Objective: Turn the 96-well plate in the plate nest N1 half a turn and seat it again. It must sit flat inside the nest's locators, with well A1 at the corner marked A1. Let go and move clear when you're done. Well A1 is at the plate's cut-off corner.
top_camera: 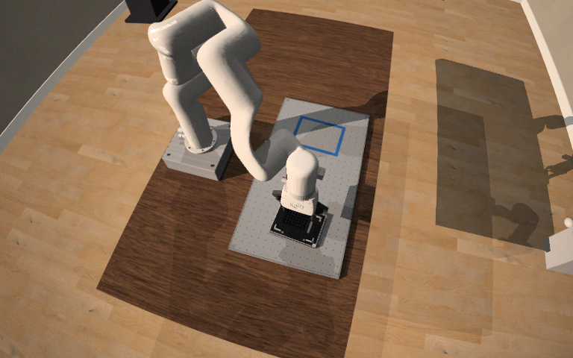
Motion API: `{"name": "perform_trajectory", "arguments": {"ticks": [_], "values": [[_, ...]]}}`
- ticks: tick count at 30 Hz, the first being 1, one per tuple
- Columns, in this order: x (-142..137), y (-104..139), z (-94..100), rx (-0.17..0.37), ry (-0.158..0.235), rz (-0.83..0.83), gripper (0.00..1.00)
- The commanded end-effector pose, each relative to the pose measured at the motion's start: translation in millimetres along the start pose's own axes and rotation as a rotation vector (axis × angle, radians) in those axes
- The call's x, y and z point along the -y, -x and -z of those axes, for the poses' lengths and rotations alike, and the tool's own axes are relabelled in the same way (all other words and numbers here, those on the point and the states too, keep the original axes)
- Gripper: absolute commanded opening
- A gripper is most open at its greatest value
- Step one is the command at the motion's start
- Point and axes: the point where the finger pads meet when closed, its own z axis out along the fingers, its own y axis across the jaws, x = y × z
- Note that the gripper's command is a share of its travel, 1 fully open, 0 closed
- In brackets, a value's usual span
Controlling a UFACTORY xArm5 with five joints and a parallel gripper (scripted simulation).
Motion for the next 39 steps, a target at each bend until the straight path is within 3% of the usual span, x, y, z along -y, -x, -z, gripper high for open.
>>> {"name": "perform_trajectory", "arguments": {"ticks": [1,7,39], "values": [[-2.2,5.2,1.4,0.006,0.001,0.001,0.0],[-2.2,5.3,1.4,0.006,0.001,-0.032,0.0],[-2.3,5.4,1.4,0.005,0.004,-1.032,0.0]]}}
